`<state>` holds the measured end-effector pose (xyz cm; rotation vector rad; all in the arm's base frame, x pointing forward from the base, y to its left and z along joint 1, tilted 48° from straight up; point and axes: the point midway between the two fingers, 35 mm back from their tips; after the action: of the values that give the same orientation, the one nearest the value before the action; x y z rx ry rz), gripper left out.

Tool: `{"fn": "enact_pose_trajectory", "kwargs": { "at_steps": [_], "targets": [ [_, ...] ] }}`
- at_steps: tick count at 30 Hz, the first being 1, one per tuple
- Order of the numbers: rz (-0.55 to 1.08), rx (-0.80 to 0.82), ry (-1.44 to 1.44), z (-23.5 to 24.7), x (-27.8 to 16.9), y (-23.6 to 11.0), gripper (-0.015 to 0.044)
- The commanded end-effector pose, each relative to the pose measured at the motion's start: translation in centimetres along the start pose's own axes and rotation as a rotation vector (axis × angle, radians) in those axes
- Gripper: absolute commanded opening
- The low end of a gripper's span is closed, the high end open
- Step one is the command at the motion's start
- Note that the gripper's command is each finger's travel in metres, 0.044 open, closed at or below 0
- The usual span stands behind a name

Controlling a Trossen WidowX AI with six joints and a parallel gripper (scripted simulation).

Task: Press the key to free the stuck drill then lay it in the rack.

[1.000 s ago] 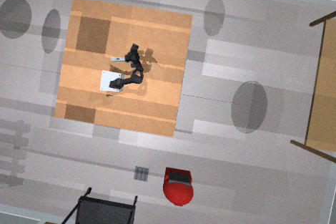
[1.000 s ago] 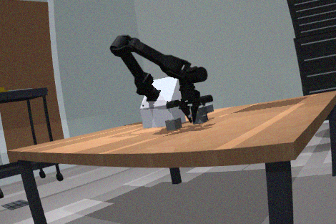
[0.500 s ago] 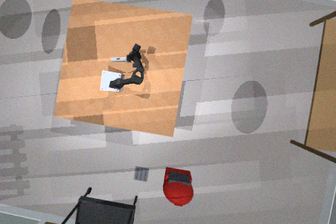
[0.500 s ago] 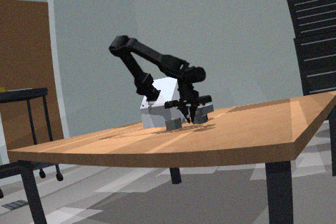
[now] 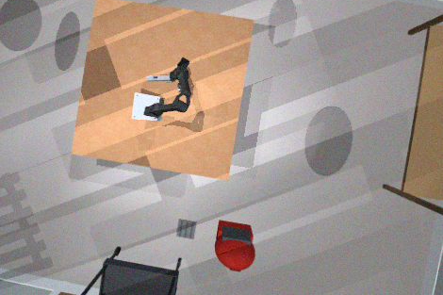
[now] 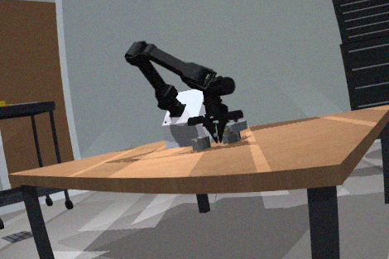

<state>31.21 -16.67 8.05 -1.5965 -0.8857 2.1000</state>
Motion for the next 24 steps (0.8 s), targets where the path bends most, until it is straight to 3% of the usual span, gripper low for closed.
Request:
{"fn": "enact_pose_trajectory", "kwargs": {
  "at_steps": [1,24],
  "targets": [
    [0.002,-0.010,0.004,0.0,-0.9,-0.3,0.0000],
    [0.002,-0.011,0.004,0.2,-2.1,-0.7,0.0000]
  ]
}}
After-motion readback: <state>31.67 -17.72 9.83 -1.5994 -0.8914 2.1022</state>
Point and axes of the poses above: the point midway between the two fingers, 35 mm back from their tips, its own y axis out along the fingers, its own z axis across the jaws, x = y × z, and after that the axes turned 5 degrees about -y, right-handed
